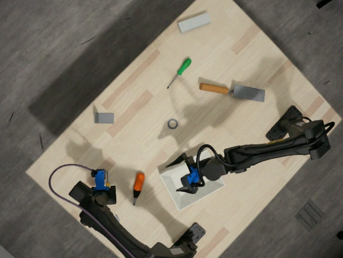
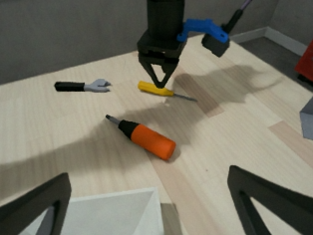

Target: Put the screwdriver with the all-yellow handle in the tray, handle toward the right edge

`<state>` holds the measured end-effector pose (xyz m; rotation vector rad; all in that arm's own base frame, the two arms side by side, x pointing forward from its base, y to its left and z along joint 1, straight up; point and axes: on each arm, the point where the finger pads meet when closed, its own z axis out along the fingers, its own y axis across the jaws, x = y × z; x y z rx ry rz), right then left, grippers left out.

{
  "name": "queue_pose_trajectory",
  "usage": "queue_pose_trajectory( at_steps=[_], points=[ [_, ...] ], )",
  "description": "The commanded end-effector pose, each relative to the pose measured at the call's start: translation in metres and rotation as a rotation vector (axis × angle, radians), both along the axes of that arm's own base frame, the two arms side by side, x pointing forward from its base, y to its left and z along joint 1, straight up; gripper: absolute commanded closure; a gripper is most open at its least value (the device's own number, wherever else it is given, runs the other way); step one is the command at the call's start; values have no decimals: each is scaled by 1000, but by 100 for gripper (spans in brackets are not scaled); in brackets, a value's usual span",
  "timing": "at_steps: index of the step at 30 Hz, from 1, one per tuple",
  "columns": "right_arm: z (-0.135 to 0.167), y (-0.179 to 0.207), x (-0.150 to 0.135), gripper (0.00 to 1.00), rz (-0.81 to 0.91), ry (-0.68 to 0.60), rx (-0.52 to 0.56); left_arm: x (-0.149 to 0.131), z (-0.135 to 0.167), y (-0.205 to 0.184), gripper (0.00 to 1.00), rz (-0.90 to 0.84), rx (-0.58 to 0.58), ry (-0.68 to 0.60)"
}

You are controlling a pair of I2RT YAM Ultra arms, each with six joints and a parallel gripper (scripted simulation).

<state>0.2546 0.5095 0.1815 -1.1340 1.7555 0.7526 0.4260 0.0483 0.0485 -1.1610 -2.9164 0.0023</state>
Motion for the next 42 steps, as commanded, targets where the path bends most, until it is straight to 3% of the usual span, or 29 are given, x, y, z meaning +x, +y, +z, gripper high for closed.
queue_pose_trajectory(
  at_steps=[1, 19, 32, 42],
  points=[
    [40, 3, 12, 0, -16, -48, 79, -1, 3, -2, 48, -19, 1, 7],
    [32, 1, 10, 0, -17, -34, 59, 3, -22, -3, 48, -10, 3, -7],
    [32, 1, 10, 0, -17, -34, 59, 3, -40, -3, 63, -10, 3, -7],
    [32, 1, 10, 0, -17, -34, 59, 2, -43, 0, 63, -7, 3, -7]
  ],
)
